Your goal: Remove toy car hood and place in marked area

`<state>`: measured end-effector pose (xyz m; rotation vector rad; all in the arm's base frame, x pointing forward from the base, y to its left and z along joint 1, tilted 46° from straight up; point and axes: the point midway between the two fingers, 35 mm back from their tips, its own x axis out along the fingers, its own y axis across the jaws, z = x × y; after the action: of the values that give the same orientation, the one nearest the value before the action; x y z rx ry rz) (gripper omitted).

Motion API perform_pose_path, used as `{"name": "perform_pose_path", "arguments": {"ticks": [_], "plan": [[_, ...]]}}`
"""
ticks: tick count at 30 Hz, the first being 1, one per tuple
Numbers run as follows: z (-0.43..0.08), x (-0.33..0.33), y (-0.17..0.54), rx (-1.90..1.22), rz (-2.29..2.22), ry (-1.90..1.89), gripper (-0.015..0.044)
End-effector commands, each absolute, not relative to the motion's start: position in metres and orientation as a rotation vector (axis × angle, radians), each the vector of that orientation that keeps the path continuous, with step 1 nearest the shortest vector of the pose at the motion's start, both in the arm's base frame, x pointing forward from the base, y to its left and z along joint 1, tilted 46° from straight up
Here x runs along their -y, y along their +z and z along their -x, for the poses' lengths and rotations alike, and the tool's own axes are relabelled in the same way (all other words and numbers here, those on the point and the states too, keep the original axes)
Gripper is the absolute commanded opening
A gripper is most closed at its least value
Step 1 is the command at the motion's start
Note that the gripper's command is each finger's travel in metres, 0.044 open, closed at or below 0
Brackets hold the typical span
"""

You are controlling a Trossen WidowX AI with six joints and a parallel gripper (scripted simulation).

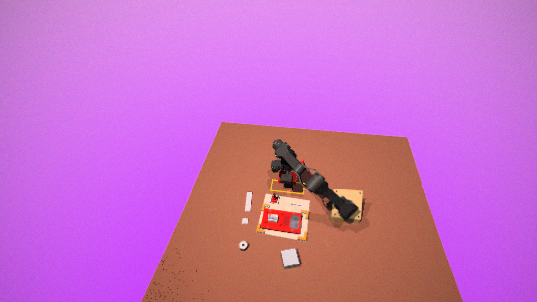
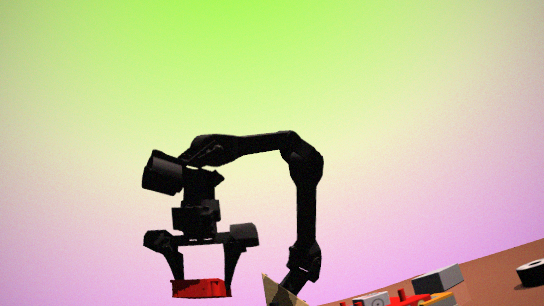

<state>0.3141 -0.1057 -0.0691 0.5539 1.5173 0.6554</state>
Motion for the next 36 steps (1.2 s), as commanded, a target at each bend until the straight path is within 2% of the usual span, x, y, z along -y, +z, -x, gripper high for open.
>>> {"name": "perform_pose_path", "arguments": {"ticks": [1, 36], "plan": [[-0.313, 0.102, -0.073, -1.519, -0.564, 0.653, 0.0], [-0.312, 0.082, -0.093, -1.518, -0.565, 0.655, 0.0]]}}
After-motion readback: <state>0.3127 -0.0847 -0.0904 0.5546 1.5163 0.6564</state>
